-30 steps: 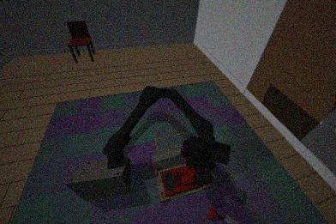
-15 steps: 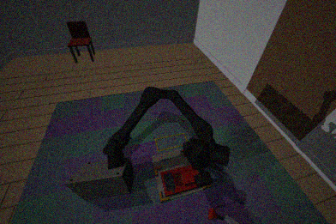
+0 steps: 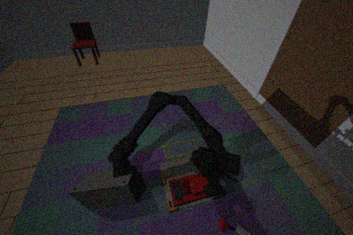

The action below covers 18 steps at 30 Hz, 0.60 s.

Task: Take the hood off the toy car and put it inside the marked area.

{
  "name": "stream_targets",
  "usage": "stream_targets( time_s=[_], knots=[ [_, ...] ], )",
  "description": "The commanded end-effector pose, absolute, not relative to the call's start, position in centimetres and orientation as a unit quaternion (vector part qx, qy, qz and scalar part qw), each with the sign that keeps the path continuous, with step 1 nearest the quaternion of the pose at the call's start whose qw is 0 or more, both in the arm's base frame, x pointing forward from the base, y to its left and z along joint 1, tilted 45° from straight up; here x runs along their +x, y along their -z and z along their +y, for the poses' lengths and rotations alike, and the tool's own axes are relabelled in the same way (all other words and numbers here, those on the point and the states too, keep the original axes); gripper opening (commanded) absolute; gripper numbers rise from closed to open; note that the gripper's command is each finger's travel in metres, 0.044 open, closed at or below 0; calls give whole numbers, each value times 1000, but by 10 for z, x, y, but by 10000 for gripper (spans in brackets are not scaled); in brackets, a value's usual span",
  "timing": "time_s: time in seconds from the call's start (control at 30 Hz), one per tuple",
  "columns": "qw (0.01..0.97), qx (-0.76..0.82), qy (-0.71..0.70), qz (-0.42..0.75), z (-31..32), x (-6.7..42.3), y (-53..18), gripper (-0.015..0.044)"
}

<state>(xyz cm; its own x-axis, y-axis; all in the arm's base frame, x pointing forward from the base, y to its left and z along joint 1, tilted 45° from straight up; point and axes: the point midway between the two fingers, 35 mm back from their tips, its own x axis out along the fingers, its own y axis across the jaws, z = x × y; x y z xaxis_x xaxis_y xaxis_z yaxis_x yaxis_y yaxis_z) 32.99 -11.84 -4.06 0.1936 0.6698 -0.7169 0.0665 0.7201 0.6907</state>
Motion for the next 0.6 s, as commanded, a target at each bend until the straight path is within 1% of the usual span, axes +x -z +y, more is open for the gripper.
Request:
stream_targets(
  time_s=[0.0, 0.57],
  knots=[
    [706, 310, -216, 599, -113, 330, 45, 440],
    [706, 310, -216, 599, -103, 333, 54, 440]
  ],
)
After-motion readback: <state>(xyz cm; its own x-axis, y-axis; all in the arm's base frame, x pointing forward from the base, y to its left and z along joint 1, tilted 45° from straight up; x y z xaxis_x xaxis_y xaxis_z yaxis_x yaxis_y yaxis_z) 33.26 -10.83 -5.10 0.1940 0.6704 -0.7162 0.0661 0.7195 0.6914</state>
